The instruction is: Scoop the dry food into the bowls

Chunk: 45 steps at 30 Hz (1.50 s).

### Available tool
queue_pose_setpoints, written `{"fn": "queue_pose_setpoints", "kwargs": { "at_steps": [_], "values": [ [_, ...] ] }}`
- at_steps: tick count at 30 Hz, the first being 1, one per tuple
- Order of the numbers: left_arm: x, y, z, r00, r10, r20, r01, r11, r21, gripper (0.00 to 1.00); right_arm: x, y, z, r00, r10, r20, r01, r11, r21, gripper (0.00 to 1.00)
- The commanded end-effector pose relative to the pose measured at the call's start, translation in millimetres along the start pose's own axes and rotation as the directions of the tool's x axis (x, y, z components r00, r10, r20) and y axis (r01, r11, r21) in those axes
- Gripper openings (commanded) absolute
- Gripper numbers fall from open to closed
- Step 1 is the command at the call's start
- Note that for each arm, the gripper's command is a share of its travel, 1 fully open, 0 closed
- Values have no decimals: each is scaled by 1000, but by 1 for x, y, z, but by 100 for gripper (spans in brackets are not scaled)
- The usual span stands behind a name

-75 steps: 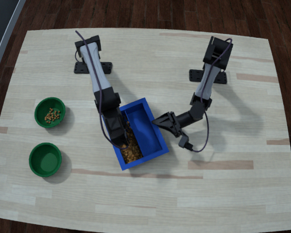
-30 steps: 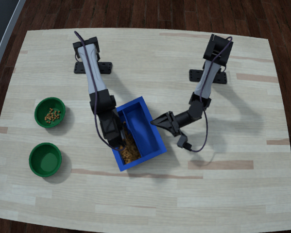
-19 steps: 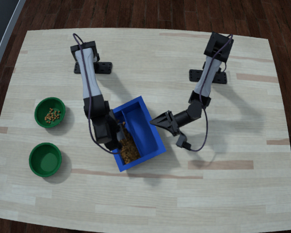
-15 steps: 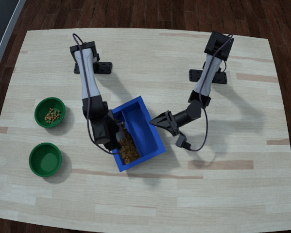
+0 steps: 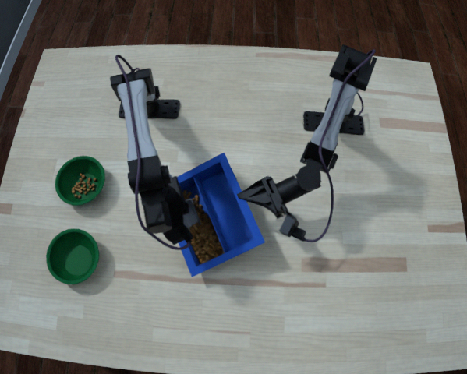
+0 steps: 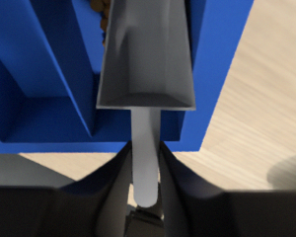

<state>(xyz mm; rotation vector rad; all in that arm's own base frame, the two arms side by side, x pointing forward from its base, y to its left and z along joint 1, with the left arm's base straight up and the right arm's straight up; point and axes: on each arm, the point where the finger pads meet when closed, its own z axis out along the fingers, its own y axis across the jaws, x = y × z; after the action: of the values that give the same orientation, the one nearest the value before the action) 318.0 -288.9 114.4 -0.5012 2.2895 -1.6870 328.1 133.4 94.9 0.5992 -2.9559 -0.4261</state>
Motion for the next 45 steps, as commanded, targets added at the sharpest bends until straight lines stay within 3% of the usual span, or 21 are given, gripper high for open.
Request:
{"fn": "queue_pose_setpoints", "kwargs": {
  "at_steps": [1, 3, 5, 8, 9, 10, 12, 15, 22, 23, 25, 26, 33, 45],
  "values": [
    [-5, -30, -1, 998, 61, 15, -62, 997, 40, 0, -13, 5, -22, 995, -30, 90, 28, 999, 32, 0],
    [-5, -30, 0, 998, 59, 14, -59, 998, 26, 0, 0, 3, -16, 998, -28, 61, 28, 1000, -5, 0],
    [-5, -31, 1, 998, 59, 14, -59, 998, 16, 0, -4, 6, -26, 997, -33, 75, 35, 999, -16, 0],
    [-5, -38, 0, 997, 75, 11, -75, 996, 47, 0, -6, 1, -14, 999, -16, 42, 16, 1000, -13, 0],
    [-5, -33, 1, 998, 56, 15, -56, 998, 5, 0, -4, 0, -4, 999, -35, 7, 36, 994, -107, 0],
    [-5, -34, 2, 998, 58, 15, -58, 998, 1, 0, -10, 2, -13, 999, -10, 53, 10, 1000, -15, 0],
    [-5, -36, 3, 998, 61, 16, -60, 998, -8, 0, -5, -7, 0, 1000, -15, 3, 15, 998, -54, 0],
    [-10, -45, -2, 997, 78, 22, -79, 996, 44, 0, -8, 2, -19, 998, -29, 64, 30, 1000, -2, 0],
    [-11, -49, -2, 996, 81, 23, -82, 995, 50, 0, -8, 4, -19, 997, -29, 67, 30, 999, -15, 0],
    [-11, -49, -2, 996, 81, 23, -82, 995, 50, 0, -6, -7, -2, 1000, -6, 3, 6, 999, -46, 0],
    [-11, -49, -2, 996, 81, 23, -82, 995, 50, 0, -6, -7, -2, 1000, -6, 3, 6, 999, -46, 0],
    [-10, -48, -2, 997, 78, 22, -79, 996, 49, 0, -2, -2, -3, 999, -34, -10, 33, 994, -102, 0],
    [-10, -48, -2, 997, 79, 22, -80, 996, 49, 0, -10, 0, -23, 996, -48, 75, 50, 998, -26, 0],
    [-10, -48, -2, 997, 80, 22, -81, 996, 49, 0, -7, 4, -23, 998, -37, 60, 40, 998, -54, 0]
  ]
}}
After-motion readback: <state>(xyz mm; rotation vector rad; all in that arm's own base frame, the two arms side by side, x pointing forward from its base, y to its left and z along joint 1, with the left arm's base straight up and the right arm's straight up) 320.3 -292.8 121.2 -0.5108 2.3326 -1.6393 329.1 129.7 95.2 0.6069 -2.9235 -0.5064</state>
